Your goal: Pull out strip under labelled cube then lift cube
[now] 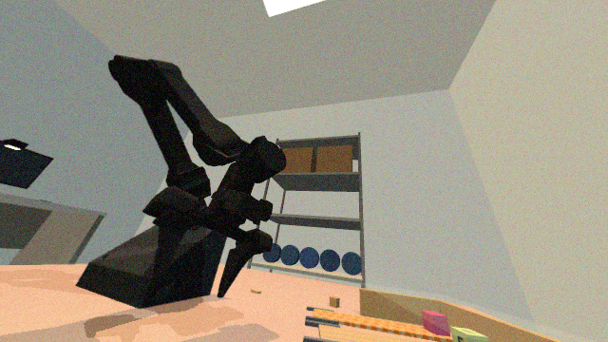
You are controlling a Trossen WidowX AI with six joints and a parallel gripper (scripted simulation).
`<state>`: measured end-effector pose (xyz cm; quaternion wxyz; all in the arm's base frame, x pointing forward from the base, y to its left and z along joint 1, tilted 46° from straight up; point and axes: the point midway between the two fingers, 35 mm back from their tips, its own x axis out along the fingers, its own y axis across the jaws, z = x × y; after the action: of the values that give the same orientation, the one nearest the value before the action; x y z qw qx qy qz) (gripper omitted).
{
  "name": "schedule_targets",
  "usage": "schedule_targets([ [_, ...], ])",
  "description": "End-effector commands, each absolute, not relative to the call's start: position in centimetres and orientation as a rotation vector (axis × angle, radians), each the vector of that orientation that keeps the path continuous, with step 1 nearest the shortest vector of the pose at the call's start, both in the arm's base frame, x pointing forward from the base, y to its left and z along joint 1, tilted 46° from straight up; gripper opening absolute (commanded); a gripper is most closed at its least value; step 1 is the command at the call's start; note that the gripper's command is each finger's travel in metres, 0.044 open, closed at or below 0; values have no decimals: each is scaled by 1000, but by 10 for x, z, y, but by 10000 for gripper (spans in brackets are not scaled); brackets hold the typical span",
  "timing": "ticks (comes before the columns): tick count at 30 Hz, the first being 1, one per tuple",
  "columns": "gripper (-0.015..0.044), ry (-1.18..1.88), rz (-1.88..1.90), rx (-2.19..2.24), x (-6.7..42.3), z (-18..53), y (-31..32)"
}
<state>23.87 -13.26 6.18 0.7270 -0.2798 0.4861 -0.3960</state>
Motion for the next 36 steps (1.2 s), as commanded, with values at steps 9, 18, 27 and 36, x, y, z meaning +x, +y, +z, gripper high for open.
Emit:
schedule_targets([
  [9,400,676,-309,-782,302,41,32],
  [18,400,537,-131,-810,298,41,90],
  [27,400,537,-131,-810,298,41,90],
  [36,216,761,-176,-877,334,19,83],
])
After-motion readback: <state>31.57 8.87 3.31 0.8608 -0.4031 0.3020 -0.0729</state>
